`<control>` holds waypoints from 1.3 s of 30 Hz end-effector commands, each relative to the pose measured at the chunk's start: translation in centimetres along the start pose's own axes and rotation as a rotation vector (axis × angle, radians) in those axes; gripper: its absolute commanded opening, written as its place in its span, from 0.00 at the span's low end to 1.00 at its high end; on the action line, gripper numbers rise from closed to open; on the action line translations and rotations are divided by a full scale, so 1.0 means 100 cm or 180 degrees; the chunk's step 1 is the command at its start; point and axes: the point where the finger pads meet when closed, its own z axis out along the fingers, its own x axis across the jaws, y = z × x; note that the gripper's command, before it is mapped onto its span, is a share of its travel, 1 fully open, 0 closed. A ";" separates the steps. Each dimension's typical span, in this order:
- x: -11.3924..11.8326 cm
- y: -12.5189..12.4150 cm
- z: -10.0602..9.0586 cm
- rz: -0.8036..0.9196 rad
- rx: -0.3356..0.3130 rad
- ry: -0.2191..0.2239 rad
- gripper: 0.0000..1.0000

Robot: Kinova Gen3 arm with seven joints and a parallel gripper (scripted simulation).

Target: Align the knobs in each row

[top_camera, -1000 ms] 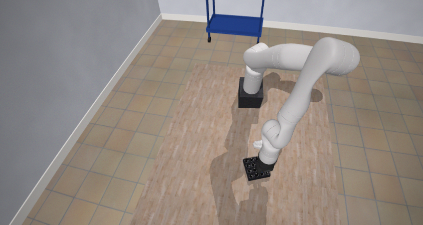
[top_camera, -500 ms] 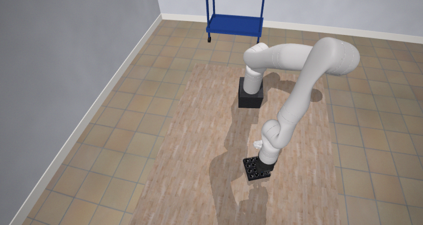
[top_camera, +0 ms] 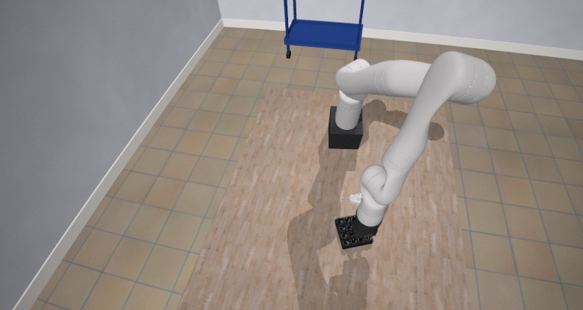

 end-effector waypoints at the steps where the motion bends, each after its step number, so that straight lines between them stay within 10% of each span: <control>1: 0.001 0.002 0.001 0.0034 -0.0003 0.0010 0.46; 39: 0.001 -0.001 -0.031 0.0042 0.0010 0.0011 0.46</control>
